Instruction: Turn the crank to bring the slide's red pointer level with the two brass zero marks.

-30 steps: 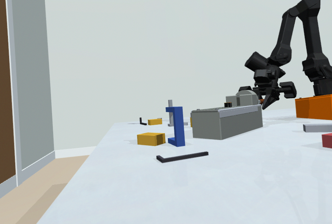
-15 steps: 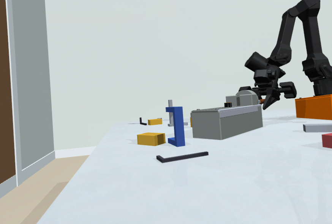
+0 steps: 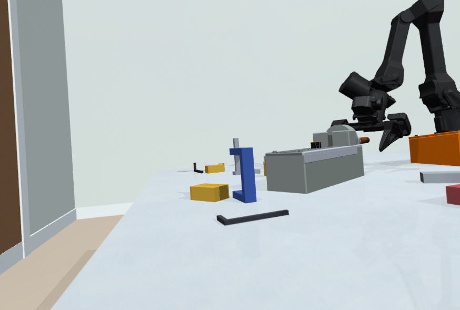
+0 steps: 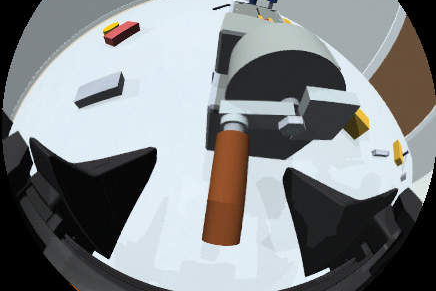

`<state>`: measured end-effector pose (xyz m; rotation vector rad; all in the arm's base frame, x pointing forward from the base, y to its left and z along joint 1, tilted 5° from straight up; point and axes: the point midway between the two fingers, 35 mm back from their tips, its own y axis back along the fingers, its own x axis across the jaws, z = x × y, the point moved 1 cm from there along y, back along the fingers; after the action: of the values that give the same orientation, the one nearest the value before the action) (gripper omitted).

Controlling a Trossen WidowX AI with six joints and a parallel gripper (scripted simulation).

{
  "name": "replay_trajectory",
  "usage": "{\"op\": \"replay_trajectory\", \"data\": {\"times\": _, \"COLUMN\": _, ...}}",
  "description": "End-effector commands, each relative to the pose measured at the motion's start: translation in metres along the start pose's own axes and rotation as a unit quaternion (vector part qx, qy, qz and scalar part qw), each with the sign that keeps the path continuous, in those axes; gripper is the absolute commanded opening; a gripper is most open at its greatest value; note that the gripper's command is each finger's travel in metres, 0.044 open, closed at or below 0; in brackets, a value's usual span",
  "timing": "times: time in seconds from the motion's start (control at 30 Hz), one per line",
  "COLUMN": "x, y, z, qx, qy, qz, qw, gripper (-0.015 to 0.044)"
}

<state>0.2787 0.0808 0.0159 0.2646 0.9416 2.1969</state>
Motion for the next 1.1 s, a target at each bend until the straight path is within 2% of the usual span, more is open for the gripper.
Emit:
{"op": "replay_trajectory", "data": {"times": 0.0, "x": -0.001, "y": 0.004, "z": 0.006, "qx": -0.002, "qy": 0.001, "qz": -0.002, "qw": 1.000, "gripper": 0.0440}}
{"op": "replay_trajectory", "data": {"times": 0.57, "x": -0.001, "y": 0.038, "z": 0.040, "qx": -0.002, "qy": 0.001, "qz": -0.001, "qw": 1.000, "gripper": 0.0440}}
{"op": "replay_trajectory", "data": {"times": 0.97, "x": 0.000, "y": 0.096, "z": 0.098, "qx": -0.001, "qy": 0.002, "qz": 0.002, "qw": 1.000, "gripper": 0.0440}}
{"op": "replay_trajectory", "data": {"times": 1.07, "x": 0.001, "y": 0.099, "z": 0.102, "qx": 0.000, "qy": 0.001, "qz": 0.001, "qw": 1.000, "gripper": 0.0440}}
